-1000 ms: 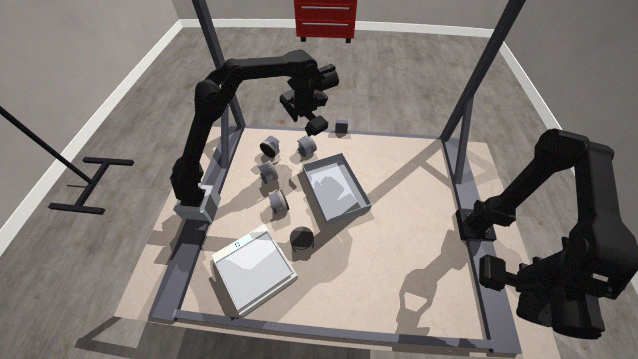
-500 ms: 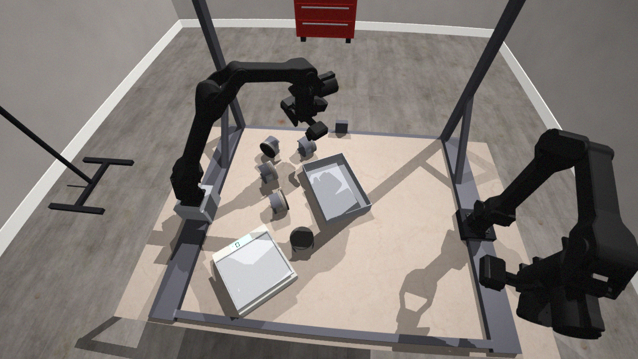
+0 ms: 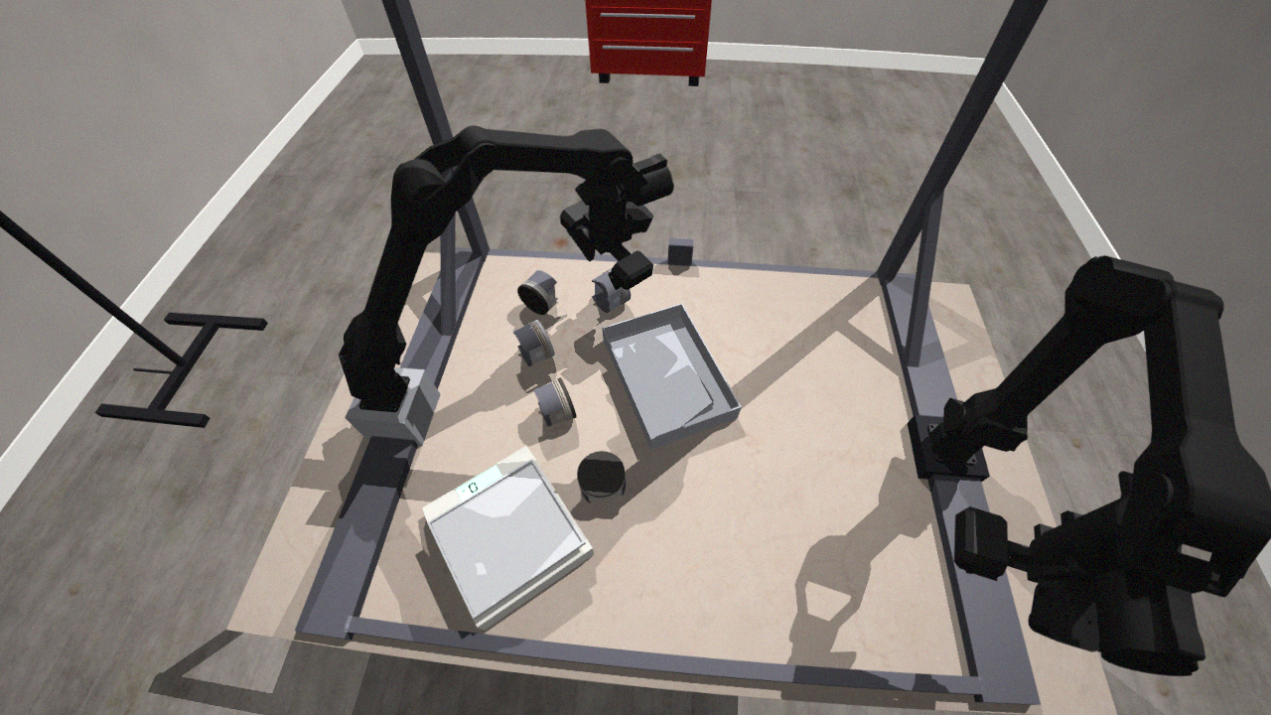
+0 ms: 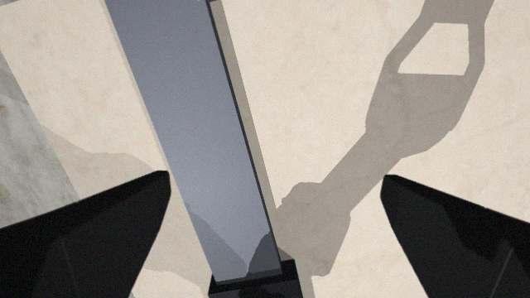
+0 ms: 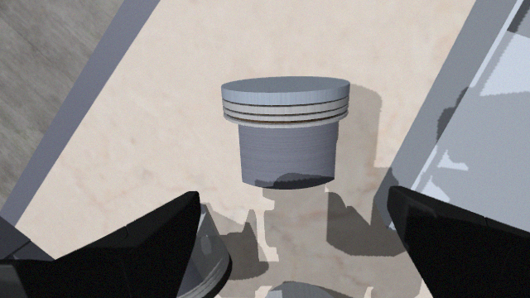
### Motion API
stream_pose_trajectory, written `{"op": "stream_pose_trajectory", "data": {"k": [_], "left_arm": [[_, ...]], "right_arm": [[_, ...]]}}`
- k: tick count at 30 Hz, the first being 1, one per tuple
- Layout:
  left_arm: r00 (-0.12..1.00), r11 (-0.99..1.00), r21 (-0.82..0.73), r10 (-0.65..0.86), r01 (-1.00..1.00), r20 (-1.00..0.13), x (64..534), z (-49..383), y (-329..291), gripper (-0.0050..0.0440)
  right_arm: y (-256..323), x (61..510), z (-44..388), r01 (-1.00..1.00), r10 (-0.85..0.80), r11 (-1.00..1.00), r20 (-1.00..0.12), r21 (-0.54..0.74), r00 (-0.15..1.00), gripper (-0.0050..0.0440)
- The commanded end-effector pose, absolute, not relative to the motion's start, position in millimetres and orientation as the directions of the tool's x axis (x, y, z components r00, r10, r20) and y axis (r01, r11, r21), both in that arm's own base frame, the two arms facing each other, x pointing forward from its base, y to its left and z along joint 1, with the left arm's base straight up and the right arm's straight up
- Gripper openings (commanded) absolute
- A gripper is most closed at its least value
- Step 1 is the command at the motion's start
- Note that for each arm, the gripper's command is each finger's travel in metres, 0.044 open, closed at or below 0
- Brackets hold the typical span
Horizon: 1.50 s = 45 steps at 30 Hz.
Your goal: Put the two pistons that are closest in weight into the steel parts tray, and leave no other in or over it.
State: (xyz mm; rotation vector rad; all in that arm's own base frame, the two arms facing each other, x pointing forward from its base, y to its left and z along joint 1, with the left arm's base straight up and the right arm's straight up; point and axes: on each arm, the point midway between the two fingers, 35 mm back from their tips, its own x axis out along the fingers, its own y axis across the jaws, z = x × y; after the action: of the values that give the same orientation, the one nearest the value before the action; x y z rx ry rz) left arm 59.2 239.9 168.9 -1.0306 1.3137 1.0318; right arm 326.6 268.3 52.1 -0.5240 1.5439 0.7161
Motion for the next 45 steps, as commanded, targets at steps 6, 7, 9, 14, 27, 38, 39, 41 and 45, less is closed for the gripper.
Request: {"op": "stream_pose_trajectory", "data": {"k": [6, 7, 9, 14, 27, 38, 39, 41, 45], "left_arm": [[0.004, 0.239, 0.000, 0.017, -0.971, -1.000, 60, 174, 244, 0.0400], [0.004, 0.239, 0.000, 0.017, -0.971, -1.000, 60, 174, 244, 0.0400], [0.004, 0.239, 0.000, 0.017, -0.971, -1.000, 60, 174, 244, 0.0400], [0.004, 0.239, 0.000, 0.017, -0.971, -1.000, 60, 174, 244, 0.0400], [0.004, 0.239, 0.000, 0.017, -0.971, -1.000, 60, 174, 244, 0.0400], [0.004, 0.239, 0.000, 0.017, -0.971, -1.000, 60, 174, 244, 0.0400], [0.004, 0.239, 0.000, 0.017, -0.971, -1.000, 60, 174, 244, 0.0400], [0.004, 0.239, 0.000, 0.017, -0.971, -1.000, 60, 174, 244, 0.0400], [0.004, 0.239, 0.000, 0.017, -0.971, -1.000, 60, 174, 244, 0.0400]], "right_arm": [[272, 327, 42, -0.706, 0.098, 0.696, -0.991, 0.134, -0.091, 0.0378], [272, 327, 42, -0.706, 0.098, 0.696, -0.991, 0.134, -0.091, 0.0378], [273, 327, 45, -0.706, 0.106, 0.696, -0.991, 0.132, -0.081, 0.0378], [274, 325, 32, -0.706, 0.098, 0.696, -0.991, 0.134, -0.091, 0.0378], [275, 324, 13, -0.705, 0.098, 0.696, -0.991, 0.134, -0.091, 0.0378], [277, 322, -5, -0.705, 0.098, 0.696, -0.991, 0.134, -0.091, 0.0378], [277, 322, -6, -0.705, 0.098, 0.696, -0.991, 0.134, -0.091, 0.0378], [277, 322, -8, -0.705, 0.098, 0.696, -0.991, 0.134, -0.091, 0.0378], [277, 322, -13, -0.705, 0.098, 0.696, -0.991, 0.134, -0.091, 0.0378]]}}
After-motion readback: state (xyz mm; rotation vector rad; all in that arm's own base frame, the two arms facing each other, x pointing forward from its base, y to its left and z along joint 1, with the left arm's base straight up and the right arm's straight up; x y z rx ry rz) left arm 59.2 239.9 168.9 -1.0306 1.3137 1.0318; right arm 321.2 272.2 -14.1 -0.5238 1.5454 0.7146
